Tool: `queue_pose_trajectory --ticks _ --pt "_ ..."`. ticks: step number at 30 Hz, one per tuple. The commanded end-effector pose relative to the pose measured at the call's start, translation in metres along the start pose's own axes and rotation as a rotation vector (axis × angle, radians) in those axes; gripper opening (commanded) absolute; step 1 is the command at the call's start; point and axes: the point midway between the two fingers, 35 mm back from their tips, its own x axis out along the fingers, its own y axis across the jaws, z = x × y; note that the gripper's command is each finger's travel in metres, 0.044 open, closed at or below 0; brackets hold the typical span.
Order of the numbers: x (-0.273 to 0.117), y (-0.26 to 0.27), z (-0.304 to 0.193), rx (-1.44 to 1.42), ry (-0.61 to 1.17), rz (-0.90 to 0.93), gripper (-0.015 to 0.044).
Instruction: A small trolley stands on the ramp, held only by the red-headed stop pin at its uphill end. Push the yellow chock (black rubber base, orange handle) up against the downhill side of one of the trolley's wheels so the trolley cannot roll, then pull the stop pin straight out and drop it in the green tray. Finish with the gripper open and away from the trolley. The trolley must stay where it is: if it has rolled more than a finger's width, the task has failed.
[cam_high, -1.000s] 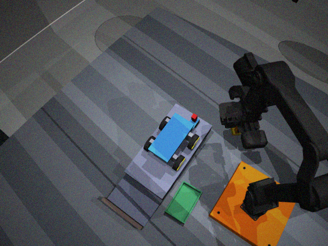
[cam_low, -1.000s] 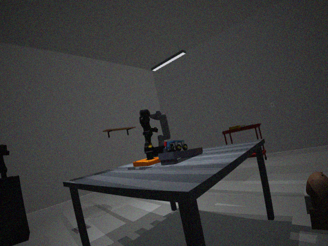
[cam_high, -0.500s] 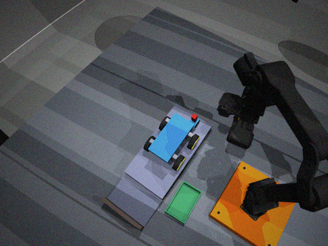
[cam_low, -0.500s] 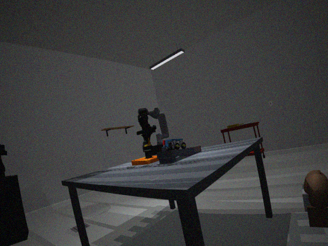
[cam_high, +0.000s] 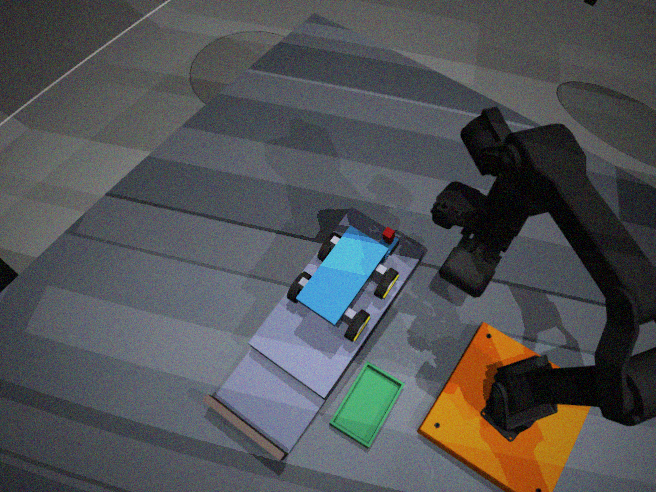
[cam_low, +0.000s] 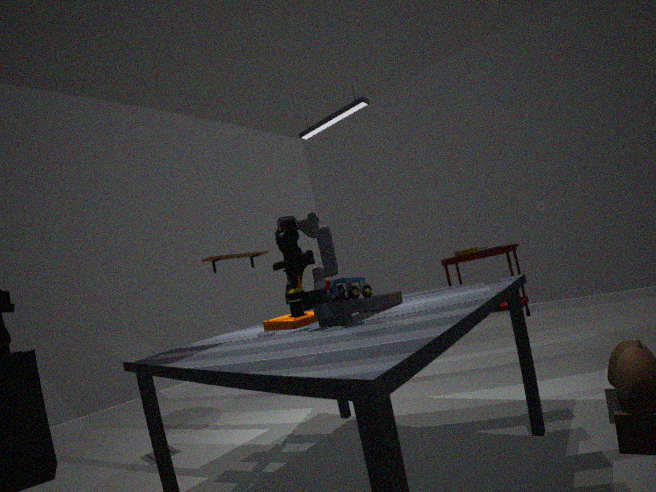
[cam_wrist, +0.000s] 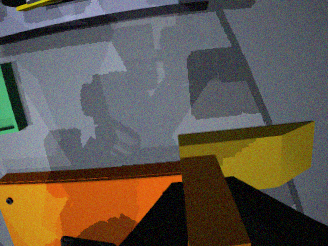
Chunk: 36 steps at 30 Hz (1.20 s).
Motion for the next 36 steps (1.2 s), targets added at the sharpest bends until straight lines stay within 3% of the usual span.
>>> queue_pose_trajectory --ticks 1,36 --pt "0.001 0.011 0.003 0.002 0.000 0.002 0.0000" --pt "0.007 0.116 0.032 0.002 -0.003 0.012 0.0000"
